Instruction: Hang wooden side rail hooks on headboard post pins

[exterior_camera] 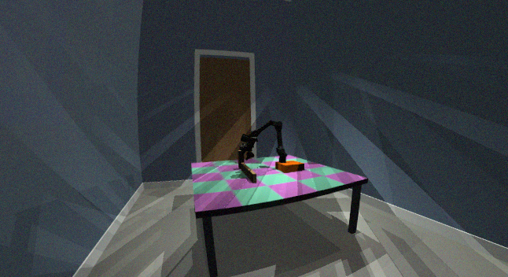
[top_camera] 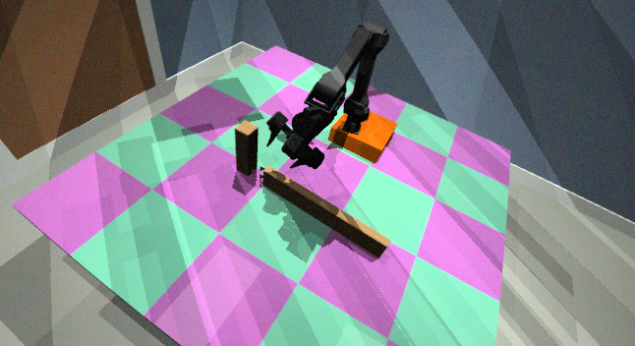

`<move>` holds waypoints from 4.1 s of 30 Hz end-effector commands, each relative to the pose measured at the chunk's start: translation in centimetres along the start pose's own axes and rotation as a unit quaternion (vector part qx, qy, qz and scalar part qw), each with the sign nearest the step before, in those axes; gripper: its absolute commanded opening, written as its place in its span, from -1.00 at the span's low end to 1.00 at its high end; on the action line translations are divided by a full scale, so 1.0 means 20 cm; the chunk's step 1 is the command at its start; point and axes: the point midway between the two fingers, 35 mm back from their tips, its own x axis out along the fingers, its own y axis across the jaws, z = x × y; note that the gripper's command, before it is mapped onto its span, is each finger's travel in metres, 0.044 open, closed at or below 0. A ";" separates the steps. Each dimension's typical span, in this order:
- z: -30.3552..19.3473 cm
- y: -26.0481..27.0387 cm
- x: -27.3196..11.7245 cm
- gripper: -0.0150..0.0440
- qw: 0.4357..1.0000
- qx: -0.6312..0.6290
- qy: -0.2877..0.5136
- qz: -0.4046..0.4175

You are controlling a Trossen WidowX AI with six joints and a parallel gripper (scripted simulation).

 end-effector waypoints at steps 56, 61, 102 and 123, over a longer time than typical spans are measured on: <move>0.09 0.23 0.25 1.00 0.742 -0.614 -0.066 0.260; 0.08 0.25 0.28 1.00 0.742 -0.614 -0.066 0.260; 0.03 0.33 0.43 -0.11 0.742 -0.614 -0.066 0.260; 0.00 0.33 0.42 -0.49 0.726 -0.633 -0.073 0.258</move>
